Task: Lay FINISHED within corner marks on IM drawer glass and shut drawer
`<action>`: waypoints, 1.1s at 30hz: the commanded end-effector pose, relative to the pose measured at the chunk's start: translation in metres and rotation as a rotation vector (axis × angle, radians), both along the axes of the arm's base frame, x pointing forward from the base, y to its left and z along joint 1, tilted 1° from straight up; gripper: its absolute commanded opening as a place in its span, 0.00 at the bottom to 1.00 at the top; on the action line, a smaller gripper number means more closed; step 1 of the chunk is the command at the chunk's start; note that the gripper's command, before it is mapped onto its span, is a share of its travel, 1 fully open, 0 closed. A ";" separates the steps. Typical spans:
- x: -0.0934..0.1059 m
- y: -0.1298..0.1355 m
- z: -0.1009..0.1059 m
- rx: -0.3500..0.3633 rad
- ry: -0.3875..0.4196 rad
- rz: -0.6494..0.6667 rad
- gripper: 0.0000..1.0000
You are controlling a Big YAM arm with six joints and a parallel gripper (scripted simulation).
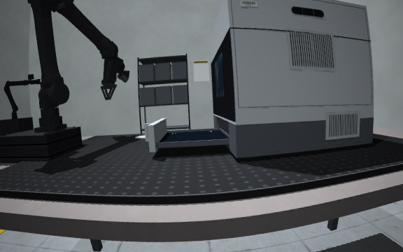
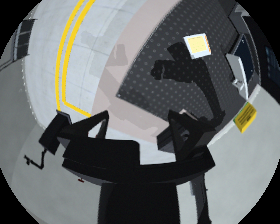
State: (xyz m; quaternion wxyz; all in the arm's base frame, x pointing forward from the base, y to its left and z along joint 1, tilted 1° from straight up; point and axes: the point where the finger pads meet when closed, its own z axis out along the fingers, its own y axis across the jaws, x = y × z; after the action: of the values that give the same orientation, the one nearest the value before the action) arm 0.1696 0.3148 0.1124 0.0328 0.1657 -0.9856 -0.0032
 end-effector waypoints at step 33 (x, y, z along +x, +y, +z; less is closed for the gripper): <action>0.118 -0.103 0.018 0.032 -0.059 -0.171 1.00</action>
State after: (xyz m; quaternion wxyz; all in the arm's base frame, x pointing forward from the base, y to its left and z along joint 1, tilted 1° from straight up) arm 0.2753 0.2176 0.1170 0.0177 0.0725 -0.9972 -0.0072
